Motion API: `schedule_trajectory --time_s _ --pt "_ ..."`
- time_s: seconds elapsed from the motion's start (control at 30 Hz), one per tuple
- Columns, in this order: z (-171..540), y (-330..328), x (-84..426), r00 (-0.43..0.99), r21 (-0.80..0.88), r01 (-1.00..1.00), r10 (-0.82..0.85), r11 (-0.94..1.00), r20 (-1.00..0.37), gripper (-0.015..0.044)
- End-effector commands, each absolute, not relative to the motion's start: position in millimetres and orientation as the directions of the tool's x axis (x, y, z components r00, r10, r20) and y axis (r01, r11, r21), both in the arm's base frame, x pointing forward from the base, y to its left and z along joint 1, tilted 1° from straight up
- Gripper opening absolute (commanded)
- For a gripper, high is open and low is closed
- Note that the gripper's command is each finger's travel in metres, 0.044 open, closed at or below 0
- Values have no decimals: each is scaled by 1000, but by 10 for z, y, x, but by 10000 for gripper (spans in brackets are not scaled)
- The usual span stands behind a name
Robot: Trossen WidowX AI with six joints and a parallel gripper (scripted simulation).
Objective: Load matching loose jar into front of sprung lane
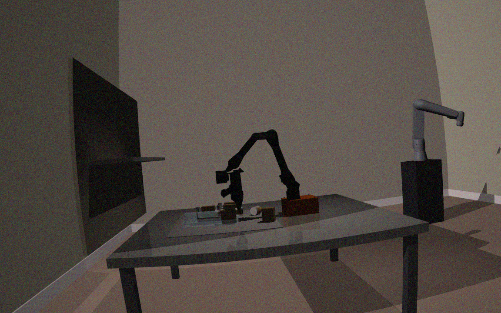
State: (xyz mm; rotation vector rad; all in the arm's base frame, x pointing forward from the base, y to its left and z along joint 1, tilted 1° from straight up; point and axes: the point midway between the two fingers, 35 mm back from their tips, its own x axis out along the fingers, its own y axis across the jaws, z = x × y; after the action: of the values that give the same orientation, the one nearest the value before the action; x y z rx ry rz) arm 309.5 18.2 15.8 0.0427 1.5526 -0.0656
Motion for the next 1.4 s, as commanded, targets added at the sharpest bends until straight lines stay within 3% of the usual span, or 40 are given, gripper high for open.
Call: schedule_trajectory --time_s 0.0,1.37 --pt "190 184 3176 41 -11 65 -14 998 -999 0" --pt "219 174 3315 43 -11 65 -14 998 -999 0"
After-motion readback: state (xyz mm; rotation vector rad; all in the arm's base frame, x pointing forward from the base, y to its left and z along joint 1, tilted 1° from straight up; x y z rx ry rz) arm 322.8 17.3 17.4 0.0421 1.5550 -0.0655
